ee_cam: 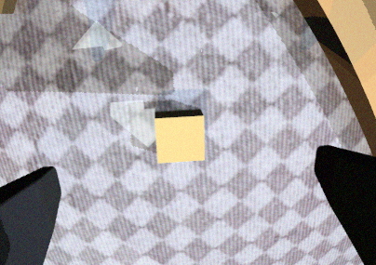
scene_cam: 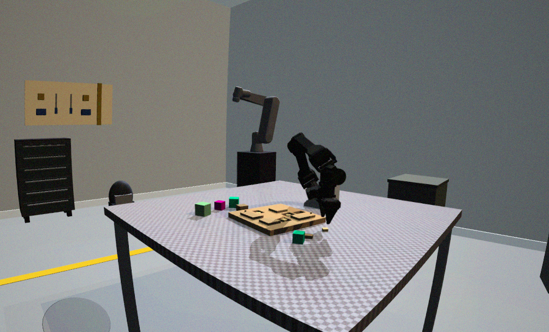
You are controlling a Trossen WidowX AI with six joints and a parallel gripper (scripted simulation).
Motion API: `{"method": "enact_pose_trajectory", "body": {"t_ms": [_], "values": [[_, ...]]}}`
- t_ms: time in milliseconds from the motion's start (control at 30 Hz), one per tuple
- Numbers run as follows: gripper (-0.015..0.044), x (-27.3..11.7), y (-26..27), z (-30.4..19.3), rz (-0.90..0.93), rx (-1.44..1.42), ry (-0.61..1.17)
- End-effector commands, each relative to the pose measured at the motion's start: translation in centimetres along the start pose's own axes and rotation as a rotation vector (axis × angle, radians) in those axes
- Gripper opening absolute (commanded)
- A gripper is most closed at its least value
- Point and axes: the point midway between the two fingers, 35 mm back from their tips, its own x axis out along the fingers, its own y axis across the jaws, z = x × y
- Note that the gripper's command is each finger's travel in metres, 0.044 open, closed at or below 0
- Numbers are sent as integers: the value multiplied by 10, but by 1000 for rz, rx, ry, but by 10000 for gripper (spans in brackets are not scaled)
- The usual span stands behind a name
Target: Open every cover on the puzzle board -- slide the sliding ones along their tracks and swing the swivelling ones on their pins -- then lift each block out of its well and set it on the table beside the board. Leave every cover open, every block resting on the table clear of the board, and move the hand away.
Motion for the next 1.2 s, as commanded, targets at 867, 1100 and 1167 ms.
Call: {"method": "enact_pose_trajectory", "body": {"t_ms": [867,1100,1167], "values": [[20,-49,-53,62,10,-8,5],[0,-49,-80,84,8,-181,3],[0,-49,-90,91,8,-354,1]]}}
